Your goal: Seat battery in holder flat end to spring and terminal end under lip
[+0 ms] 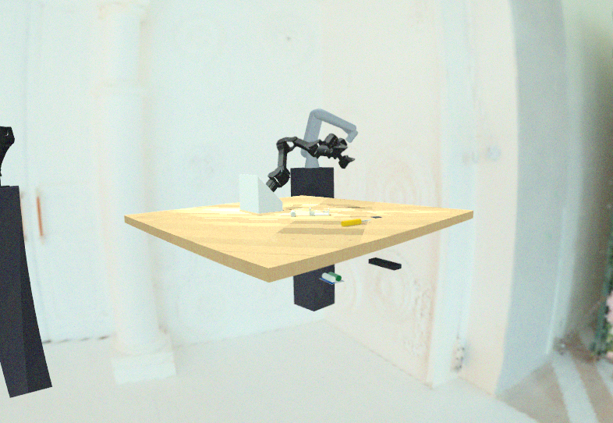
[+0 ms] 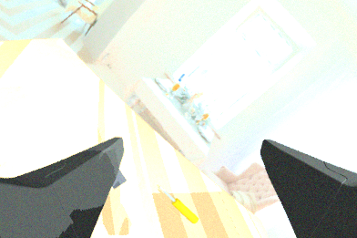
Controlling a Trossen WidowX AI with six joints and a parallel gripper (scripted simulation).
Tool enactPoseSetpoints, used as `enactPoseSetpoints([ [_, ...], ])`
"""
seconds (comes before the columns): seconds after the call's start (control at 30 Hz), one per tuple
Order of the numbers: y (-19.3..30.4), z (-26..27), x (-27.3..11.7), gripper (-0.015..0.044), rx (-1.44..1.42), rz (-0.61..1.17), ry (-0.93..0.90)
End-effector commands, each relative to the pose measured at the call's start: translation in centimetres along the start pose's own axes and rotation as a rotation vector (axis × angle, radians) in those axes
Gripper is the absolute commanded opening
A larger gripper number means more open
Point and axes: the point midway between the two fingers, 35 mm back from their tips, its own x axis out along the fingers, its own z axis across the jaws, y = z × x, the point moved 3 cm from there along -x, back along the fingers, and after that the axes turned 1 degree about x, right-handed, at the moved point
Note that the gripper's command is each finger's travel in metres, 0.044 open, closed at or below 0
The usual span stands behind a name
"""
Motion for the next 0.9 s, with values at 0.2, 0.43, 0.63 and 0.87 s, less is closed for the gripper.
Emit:
enactPoseSetpoints([
  [0.2,10.8,-2.5,2.8,0.0239,0.081,0.48,-0.028],
  [0.43,22.6,-5.2,0.2,0.0239,0.401,1.043,-0.045],
  [0.63,28.8,-5.6,-4.8,0.0239,0.852,1.428,-0.037],
  [0.87,30.6,-5.3,-7.5,0.0239,1.17,1.589,-0.022],
])
